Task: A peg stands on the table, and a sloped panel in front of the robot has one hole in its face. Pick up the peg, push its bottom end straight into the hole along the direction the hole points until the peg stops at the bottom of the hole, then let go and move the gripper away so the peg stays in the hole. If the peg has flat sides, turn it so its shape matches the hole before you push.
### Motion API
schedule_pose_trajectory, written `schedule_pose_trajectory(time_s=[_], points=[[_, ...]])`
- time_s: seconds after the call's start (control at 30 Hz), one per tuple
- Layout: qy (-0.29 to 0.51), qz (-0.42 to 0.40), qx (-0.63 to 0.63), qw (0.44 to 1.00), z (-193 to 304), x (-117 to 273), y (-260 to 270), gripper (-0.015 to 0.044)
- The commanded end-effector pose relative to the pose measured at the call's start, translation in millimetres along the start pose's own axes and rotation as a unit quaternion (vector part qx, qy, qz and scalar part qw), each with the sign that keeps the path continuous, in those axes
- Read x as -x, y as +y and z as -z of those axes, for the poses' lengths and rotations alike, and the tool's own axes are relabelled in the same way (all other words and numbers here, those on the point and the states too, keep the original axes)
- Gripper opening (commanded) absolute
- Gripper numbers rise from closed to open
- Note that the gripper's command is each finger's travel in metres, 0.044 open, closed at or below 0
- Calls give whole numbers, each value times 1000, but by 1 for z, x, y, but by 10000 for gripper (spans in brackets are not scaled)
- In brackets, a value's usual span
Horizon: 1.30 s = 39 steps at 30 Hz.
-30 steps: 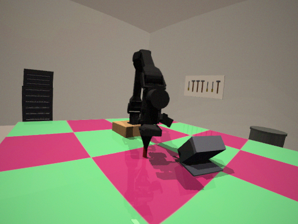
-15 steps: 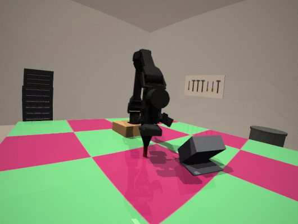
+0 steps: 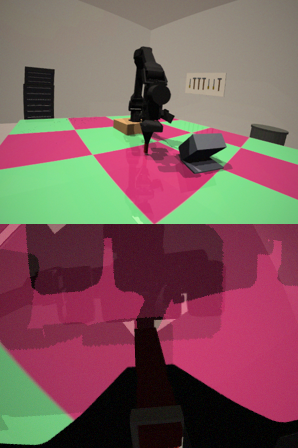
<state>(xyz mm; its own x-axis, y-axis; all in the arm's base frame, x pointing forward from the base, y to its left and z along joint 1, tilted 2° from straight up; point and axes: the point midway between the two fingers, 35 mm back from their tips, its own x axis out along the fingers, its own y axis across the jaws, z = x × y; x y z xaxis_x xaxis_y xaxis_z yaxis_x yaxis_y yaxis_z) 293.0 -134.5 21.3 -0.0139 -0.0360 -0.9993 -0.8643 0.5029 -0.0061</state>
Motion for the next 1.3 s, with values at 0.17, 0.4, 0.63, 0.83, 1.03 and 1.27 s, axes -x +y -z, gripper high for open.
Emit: schedule_pose_trajectory(time_s=[0.17, 0.4, 0.63, 0.83, 1.03, 1.27], points=[[-2, 4, 1, 1000, 0, 41, -4, 0], [-2, 3, 1, 1000, 0, 68, -4, 0], [0, 5, -4, 1000, 0, 73, -3, 0], [5, 14, -22, 1000, -6, 73, -3, 0], [9, 24, -41, 999, -11, 74, -3, 0], [14, 36, -63, 997, -17, 75, -3, 0]])
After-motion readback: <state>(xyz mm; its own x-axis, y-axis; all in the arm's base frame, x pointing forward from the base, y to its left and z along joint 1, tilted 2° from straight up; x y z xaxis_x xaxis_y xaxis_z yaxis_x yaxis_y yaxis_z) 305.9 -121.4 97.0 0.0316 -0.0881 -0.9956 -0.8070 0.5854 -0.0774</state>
